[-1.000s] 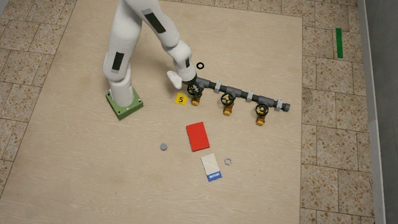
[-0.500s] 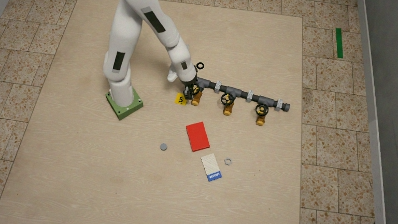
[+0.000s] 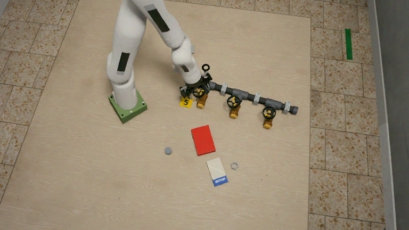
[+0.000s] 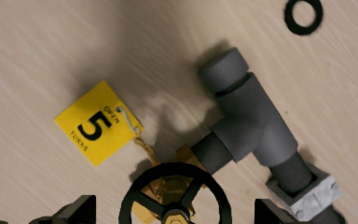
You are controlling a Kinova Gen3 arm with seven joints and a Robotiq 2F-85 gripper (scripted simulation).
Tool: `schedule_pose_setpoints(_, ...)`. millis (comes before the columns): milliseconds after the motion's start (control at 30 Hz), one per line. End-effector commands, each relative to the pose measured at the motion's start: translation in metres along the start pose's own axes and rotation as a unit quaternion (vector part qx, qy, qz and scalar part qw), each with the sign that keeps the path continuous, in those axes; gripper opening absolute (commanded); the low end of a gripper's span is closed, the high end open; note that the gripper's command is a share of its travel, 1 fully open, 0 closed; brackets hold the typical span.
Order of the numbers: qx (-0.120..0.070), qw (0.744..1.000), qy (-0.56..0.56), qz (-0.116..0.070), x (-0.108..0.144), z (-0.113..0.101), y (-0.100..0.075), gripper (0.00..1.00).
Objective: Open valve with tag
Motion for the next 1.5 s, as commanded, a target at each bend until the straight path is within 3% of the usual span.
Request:
schedule_pose_setpoints(0, -0.011, 0.996, 0.084, 0.002, 0.0005, 0.0009, -0.0002, 1.00)
schedule_pose_setpoints(500, -0.011, 0.961, 0.276, -0.001, 0.0005, 0.0009, -0.0002, 1.00)
schedule_pose_setpoints(1000, -0.011, 0.950, 0.312, -0.001, 0.0005, 0.0009, -0.0002, 1.00)
schedule_pose_setpoints(1033, -0.011, 0.950, 0.312, -0.001, 0.0005, 0.0009, -0.0002, 0.64)
schedule_pose_setpoints(1467, -0.011, 0.950, 0.312, -0.001, 0.0005, 0.0009, -0.0002, 0.64)
Point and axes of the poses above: the point where the finger pads meet when closed, its own y axis out along the fingers, its own x axis across the jaws, z = x × y, the point moved 4 cm from there along -y, back along the fingers, and after that the axes turned 15 degrees about y, right-handed, at the moved point
